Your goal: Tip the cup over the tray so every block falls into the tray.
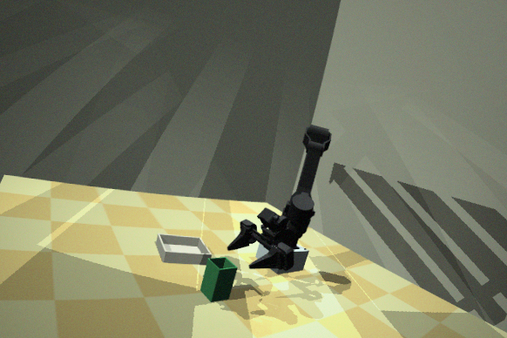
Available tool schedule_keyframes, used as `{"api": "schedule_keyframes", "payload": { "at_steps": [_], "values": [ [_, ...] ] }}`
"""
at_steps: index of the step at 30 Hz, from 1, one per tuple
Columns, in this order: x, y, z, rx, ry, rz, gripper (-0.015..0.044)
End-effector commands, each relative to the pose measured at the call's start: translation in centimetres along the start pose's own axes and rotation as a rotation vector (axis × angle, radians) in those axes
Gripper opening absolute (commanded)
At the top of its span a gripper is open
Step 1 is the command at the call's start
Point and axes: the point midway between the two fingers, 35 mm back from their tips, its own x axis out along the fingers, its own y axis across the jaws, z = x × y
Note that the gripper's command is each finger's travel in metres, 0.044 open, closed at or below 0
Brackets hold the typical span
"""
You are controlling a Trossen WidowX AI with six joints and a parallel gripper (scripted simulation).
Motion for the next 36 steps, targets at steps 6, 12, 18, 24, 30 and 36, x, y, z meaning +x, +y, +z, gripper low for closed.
{"api": "schedule_keyframes", "payload": {
  "at_steps": [6,12,18,24,30,36],
  "values": [
    [0.4,-0.4,-1.7,-0.002,0.009,-0.012,0.044],
    [0.6,-0.6,-2.6,-0.004,0.013,-0.016,0.044],
    [0.6,-0.7,-3.1,-0.004,0.015,-0.017,0.044],
    [1.4,-0.6,-3.0,-0.001,0.004,-0.006,0.044],
    [2.3,-0.7,-3.0,0.0,-0.005,0.002,0.044],
    [3.3,-0.8,-3.0,0.0,-0.009,0.004,0.044]
  ]
}}
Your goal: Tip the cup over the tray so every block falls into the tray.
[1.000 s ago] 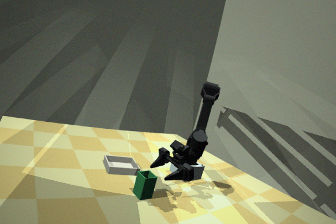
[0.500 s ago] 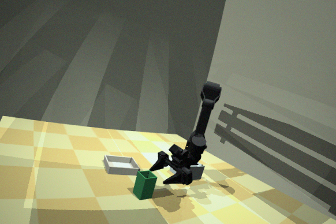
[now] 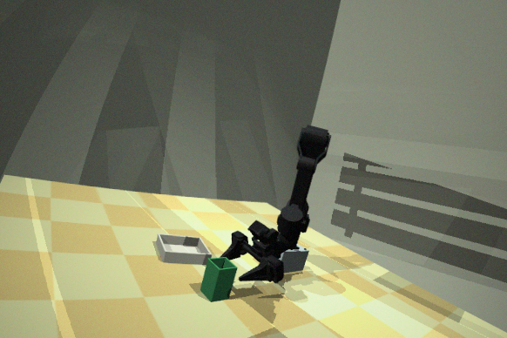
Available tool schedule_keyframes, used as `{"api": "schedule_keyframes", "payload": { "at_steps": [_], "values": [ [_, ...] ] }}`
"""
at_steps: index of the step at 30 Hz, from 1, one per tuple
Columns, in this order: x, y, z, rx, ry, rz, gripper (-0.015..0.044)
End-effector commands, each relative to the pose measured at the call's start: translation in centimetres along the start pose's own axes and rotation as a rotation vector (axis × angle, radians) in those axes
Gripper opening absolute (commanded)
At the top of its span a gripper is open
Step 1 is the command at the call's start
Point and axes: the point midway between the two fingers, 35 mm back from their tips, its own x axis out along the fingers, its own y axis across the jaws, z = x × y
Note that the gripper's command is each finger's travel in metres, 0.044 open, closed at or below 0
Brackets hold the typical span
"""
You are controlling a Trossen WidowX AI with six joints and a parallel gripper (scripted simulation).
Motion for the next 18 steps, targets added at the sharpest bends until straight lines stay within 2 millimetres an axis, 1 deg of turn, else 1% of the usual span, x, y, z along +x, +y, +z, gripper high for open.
{"api": "schedule_keyframes", "payload": {
  "at_steps": [1,18],
  "values": [
    [0.8,0.0,0.0,-0.002,-0.003,0.007,0.044],
    [3.5,0.0,0.0,-0.002,-0.006,0.007,0.044]
  ]
}}
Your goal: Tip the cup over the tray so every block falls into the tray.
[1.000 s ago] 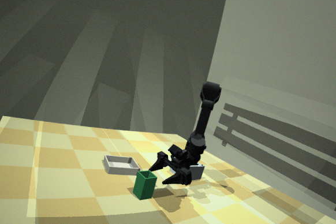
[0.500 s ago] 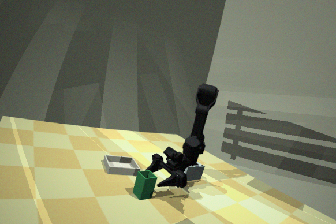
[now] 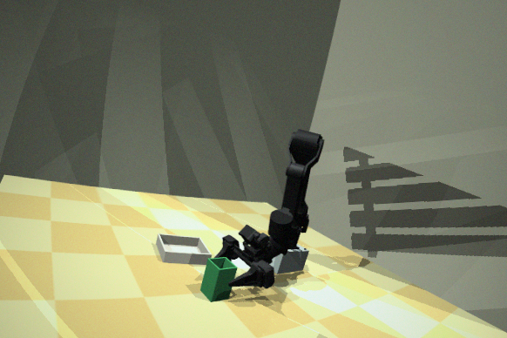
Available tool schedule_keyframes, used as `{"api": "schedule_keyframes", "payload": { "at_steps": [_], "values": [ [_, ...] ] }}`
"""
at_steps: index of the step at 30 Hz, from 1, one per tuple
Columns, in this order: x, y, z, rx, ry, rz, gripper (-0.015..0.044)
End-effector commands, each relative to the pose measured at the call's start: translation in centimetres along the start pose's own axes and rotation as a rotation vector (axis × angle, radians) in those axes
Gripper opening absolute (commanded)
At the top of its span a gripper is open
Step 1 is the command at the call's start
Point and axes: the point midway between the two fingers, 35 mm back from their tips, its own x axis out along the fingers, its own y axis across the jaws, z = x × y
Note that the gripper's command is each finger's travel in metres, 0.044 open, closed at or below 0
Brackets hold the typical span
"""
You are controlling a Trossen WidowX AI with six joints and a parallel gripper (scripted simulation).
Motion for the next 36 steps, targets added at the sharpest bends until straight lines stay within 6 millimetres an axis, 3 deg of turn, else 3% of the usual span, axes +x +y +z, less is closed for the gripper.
{"api": "schedule_keyframes", "payload": {
  "at_steps": [1,14,18,27,36],
  "values": [
    [0.8,0.1,0.0,-0.003,-0.001,0.005,0.044],
    [2.6,0.2,0.0,-0.002,-0.003,0.005,0.044],
    [2.6,0.2,0.0,-0.002,-0.003,0.005,0.0339],
    [2.6,0.2,0.0,-0.002,-0.003,0.005,0.0339],
    [2.6,0.2,0.0,-0.002,-0.003,0.005,0.0279]
  ]
}}
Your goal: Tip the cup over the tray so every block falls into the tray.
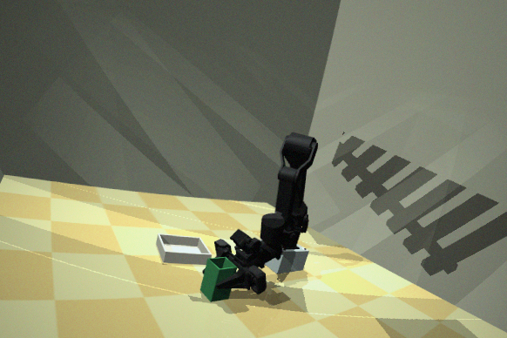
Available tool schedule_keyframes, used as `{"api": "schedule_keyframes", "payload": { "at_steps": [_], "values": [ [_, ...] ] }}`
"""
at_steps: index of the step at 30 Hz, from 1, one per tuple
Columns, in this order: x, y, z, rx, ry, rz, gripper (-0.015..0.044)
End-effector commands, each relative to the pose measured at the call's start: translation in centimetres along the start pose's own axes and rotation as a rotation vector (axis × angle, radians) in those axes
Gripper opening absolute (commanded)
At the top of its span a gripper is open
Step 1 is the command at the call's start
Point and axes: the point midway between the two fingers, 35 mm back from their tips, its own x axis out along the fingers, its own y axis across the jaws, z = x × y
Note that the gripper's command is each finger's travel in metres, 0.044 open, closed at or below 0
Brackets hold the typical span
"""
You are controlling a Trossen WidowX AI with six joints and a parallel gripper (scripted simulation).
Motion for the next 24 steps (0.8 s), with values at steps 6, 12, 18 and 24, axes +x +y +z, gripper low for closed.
{"api": "schedule_keyframes", "payload": {
  "at_steps": [6,12,18,24],
  "values": [
    [0.0,0.1,0.0,-0.003,0.0,0.004,0.0239],
    [-0.1,0.1,0.2,-0.003,0.0,0.004,0.014],
    [-0.4,0.1,1.1,-0.003,0.0,0.005,0.0],
    [-0.7,0.1,2.0,-0.003,0.0,0.005,0.0]
  ]
}}
